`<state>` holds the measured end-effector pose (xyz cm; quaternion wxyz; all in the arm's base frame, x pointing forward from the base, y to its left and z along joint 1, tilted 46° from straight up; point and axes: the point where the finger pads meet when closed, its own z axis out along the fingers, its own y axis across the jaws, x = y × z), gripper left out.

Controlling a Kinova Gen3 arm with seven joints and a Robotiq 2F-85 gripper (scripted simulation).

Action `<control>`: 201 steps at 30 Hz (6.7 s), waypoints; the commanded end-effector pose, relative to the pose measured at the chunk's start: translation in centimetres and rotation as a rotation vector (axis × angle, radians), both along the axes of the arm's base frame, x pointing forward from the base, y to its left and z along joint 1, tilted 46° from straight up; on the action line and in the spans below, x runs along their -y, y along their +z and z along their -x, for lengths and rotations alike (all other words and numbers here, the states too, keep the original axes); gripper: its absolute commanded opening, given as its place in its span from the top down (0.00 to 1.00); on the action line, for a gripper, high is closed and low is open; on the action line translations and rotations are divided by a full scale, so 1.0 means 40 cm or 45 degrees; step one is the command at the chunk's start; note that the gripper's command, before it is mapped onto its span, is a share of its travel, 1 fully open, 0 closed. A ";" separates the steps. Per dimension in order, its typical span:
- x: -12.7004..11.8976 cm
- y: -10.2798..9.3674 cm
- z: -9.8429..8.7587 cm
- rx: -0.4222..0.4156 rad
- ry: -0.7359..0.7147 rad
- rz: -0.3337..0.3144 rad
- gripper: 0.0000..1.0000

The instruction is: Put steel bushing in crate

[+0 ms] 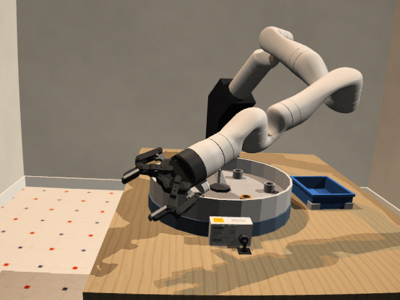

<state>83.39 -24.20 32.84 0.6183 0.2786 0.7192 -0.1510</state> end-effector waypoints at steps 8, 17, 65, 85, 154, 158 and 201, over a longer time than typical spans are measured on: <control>0.003 0.004 0.001 0.002 -0.002 0.000 0.00; 0.003 0.004 0.001 0.002 -0.002 0.000 0.00; -0.163 0.021 0.382 0.001 -0.007 0.001 0.00; -0.218 0.027 0.509 0.001 -0.009 0.002 0.00; -0.445 0.053 1.042 0.000 -0.031 0.002 0.00; -0.493 0.058 1.142 0.000 -0.031 0.002 0.00; -0.613 0.077 1.386 -0.032 -0.089 -0.016 0.00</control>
